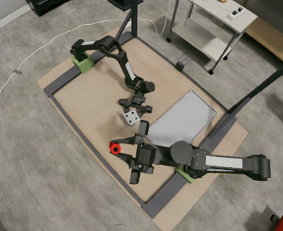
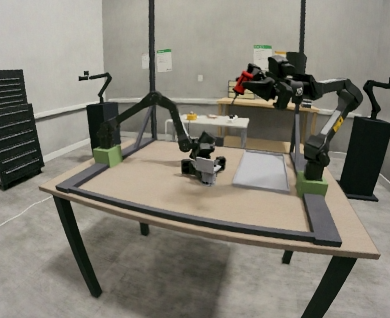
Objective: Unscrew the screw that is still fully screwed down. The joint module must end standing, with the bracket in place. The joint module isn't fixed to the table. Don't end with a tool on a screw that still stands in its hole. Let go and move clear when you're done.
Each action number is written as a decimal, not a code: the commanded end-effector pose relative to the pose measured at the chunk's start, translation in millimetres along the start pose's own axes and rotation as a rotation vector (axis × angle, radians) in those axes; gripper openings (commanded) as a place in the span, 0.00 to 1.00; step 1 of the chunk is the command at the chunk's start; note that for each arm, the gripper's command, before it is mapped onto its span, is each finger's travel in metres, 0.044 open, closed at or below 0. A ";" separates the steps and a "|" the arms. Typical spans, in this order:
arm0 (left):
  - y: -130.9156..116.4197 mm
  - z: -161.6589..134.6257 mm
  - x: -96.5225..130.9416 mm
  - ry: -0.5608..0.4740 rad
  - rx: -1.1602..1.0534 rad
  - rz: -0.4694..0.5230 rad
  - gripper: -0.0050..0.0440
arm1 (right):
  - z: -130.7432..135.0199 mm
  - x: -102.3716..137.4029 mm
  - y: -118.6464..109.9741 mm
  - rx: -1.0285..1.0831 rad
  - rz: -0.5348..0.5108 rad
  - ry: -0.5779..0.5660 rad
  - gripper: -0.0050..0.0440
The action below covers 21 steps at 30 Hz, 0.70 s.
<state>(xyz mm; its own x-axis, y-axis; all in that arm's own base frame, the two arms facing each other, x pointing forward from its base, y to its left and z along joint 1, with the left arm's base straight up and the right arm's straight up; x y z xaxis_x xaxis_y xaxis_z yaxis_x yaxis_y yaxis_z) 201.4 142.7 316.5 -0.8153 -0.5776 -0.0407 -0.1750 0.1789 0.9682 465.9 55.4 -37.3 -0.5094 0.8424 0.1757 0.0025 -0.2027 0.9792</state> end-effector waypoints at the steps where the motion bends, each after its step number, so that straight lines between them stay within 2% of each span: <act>1: 6.3 -8.8 3.3 -0.034 -0.115 -0.026 0.38 | 7.1 -0.9 13.6 -0.036 -0.010 0.004 0.60; 5: 8.5 -15.0 3.1 -0.055 -0.230 -0.028 0.38 | 7.1 -0.9 13.6 -0.036 -0.010 0.004 0.60; 10: 8.7 -15.0 3.1 -0.055 -0.230 -0.029 0.38 | 7.1 -0.9 13.6 -0.036 -0.010 0.004 0.60; 21: 3.7 -29.1 4.4 -0.113 -0.543 -0.037 0.38 | 7.1 -0.9 13.6 -0.036 -0.010 0.004 0.60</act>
Point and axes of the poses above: on each arm, the point midway between the two fingers, 35 mm back from their tips, its own x axis back along the fingers, its own z axis across the jaws, y = z × x, the point moved 7 cm from there along x, back along the fingers, and after that the axes turned 6 degrees about -x, right-handed, at the moved point
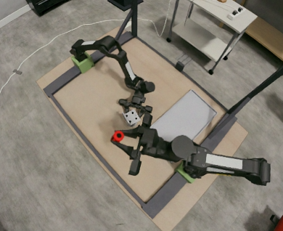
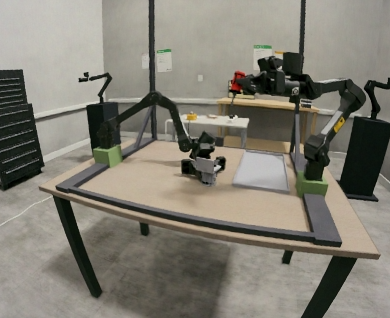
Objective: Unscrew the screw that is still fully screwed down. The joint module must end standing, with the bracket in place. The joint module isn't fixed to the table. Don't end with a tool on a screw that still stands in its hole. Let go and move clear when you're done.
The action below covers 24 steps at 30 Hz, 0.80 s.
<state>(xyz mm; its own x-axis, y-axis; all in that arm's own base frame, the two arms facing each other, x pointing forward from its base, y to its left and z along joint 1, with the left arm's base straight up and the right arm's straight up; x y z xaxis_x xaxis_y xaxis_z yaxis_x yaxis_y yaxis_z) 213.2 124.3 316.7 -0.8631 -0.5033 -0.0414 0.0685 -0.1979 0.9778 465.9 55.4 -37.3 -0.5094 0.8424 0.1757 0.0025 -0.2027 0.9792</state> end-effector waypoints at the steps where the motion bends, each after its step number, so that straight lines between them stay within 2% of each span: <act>1: 13.1 -4.6 2.9 -0.019 -0.121 -0.041 0.38 | 7.1 -0.9 13.6 -0.036 -0.010 0.004 0.60; 6: 13.3 -4.6 2.9 -0.019 -0.121 -0.041 0.38 | 7.1 -0.9 13.6 -0.036 -0.010 0.004 0.60; 18: 16.5 -20.5 3.9 -0.073 -0.463 -0.073 0.38 | 7.1 -0.9 13.6 -0.036 -0.010 0.004 0.60; 23: 16.7 -20.5 3.9 -0.073 -0.463 -0.073 0.38 | 7.1 -0.9 13.6 -0.036 -0.010 0.004 0.60; 24: 10.0 -24.2 -0.3 -0.104 -0.463 -0.061 0.38 | 7.1 -0.9 13.6 -0.036 -0.010 0.004 0.60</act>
Point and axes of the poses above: on each arm, the point midway between the two fingers, 35 mm back from their tips, its own x axis back along the fingers, its own z axis across the jaws, y = z × x, the point moved 7 cm from there along x, back along the fingers, and after that the axes turned 6 degrees about -x, right-handed, at the moved point
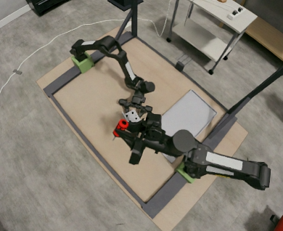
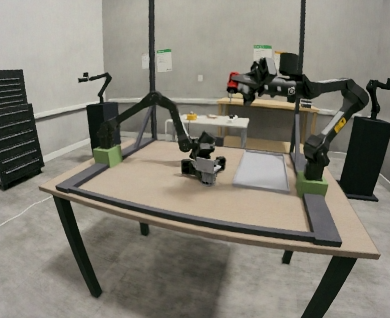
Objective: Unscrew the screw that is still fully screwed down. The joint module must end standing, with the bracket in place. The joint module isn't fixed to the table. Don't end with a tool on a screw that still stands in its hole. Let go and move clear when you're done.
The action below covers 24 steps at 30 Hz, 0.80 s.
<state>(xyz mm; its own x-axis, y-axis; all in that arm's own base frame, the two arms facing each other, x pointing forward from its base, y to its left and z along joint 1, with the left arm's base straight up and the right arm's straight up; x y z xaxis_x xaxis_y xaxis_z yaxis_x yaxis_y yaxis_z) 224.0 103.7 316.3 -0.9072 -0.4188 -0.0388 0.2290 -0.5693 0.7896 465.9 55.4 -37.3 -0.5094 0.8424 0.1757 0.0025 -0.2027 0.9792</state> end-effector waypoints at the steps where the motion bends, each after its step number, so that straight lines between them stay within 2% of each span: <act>1: 2.5 -2.7 -3.8 -0.034 -0.015 -0.024 0.38 | 7.1 -0.9 13.6 -0.036 -0.010 0.004 0.60; 11: -5.8 -27.5 -28.8 -0.234 -0.006 -0.066 0.38 | 7.1 -0.9 13.6 -0.036 -0.010 0.004 0.60; 16: -5.7 -27.5 -28.8 -0.234 -0.005 -0.066 0.38 | 7.1 -0.9 13.6 -0.036 -0.010 0.004 0.60; 24: -21.9 -52.9 -41.5 -0.404 0.028 -0.081 0.38 | 7.1 -0.9 13.6 -0.036 -0.010 0.004 0.60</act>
Point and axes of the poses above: on each arm, the point midway between the two fingers, 35 mm back from their tips, its own x axis back along the fingers, its own z axis across the jaws, y = z × x, the point moved 7 cm from there along x, back along the fingers, and after that the axes turned 6 degrees about -x, right-handed, at the moved point
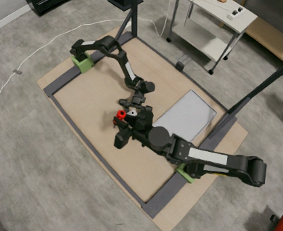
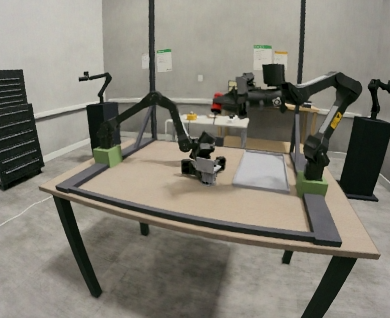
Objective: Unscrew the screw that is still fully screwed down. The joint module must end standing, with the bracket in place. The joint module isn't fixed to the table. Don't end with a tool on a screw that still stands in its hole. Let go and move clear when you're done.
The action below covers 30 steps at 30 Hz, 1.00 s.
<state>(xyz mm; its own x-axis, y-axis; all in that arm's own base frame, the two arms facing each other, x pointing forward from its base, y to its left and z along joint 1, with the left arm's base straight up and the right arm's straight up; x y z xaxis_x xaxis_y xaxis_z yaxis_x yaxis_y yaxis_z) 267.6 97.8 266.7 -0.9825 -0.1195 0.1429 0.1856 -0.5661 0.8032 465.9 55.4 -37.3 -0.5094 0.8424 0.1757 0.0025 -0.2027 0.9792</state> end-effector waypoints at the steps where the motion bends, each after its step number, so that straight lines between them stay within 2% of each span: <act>1: 2.9 -2.1 -9.9 -0.065 0.004 -0.045 0.38 | 7.1 -0.9 13.6 -0.036 -0.010 0.004 0.60; 4: -1.2 -8.2 -18.2 -0.127 0.008 -0.059 0.38 | 7.1 -0.9 13.6 -0.036 -0.010 0.004 0.60; 9: -1.2 -8.2 -18.2 -0.127 0.008 -0.059 0.38 | 7.1 -0.9 13.6 -0.036 -0.010 0.004 0.60; 21: -24.7 -37.8 -40.8 -0.371 0.074 -0.105 0.38 | 7.1 -0.9 13.6 -0.036 -0.010 0.004 0.60; 26: -24.7 -37.8 -40.8 -0.371 0.074 -0.105 0.38 | 7.1 -0.9 13.6 -0.036 -0.010 0.004 0.60; 30: -33.8 -47.6 -44.7 -0.448 0.112 -0.119 0.38 | 7.1 -0.9 13.6 -0.036 -0.010 0.004 0.60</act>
<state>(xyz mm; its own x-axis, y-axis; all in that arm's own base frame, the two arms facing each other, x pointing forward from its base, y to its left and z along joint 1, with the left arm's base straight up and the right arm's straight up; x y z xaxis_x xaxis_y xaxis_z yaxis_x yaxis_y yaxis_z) 300.9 83.5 202.4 -0.9202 0.2731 0.2806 0.1267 -0.4704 0.8733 465.9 55.4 -37.3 -0.5094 0.8424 0.1757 0.0025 -0.2027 0.9792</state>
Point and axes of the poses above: on each arm, the point midway between the two fingers, 35 mm back from their tips, its own x axis back along the fingers, its own z axis across the jaws, y = z × x, the point moved 7 cm from there along x, back along the fingers, and after that the axes turned 6 degrees about -x, right-handed, at the moved point
